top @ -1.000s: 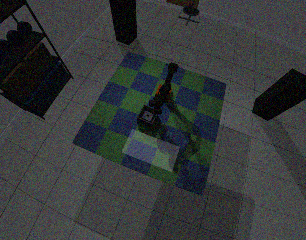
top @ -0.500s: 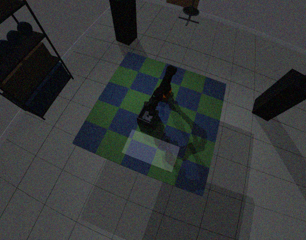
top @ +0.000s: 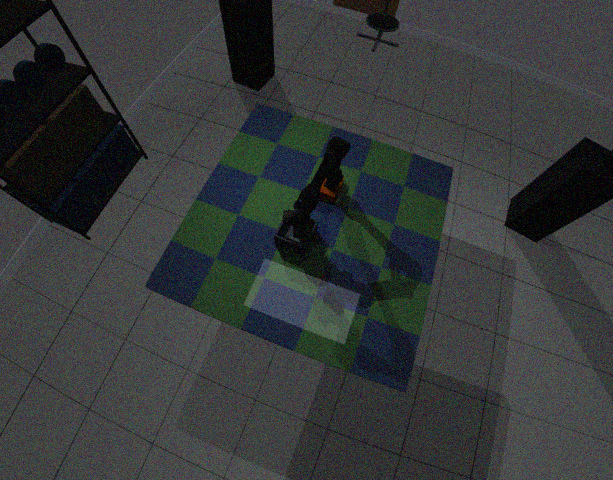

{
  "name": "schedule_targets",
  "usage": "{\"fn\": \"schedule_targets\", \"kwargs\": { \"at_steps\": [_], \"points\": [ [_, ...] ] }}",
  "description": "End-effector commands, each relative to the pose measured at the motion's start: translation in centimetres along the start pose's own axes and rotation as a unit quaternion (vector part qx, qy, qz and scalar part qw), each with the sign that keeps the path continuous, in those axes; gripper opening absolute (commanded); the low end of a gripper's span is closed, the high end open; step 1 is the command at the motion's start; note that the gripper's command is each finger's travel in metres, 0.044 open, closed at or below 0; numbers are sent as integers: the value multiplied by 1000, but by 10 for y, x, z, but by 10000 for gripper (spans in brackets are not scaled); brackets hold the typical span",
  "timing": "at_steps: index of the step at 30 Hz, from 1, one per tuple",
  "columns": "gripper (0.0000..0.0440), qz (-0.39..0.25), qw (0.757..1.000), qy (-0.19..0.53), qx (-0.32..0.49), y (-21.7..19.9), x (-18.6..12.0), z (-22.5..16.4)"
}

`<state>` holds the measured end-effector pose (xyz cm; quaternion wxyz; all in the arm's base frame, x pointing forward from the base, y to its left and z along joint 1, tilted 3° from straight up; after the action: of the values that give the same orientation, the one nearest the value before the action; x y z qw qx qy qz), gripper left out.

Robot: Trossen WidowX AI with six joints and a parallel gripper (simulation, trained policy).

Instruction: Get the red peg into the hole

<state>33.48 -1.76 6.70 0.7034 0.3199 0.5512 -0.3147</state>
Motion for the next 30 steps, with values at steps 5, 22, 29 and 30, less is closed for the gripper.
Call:
{"fn": "schedule_targets", "kwargs": {
  "at_steps": [5,22,29,30],
  "points": [
    [243,-2,1000,-3,-11,9,6,17],
    [440,19,998,-61,-8,27,-1,82],
    [440,27,996,-85,1,28,-5,101],
    [440,27,996,-85,1,28,-5,102]
  ]
}}
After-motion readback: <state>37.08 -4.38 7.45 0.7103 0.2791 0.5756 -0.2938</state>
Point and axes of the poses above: the point midway between the two fingers, 35 mm back from their tips, its own x axis out along the fingers, its own y axis across the jaws, z = x × y, the point moved 1 cm from there along -x, back along the fingers, and after that the axes turned 8 degrees about -x, right-handed, at the moved point
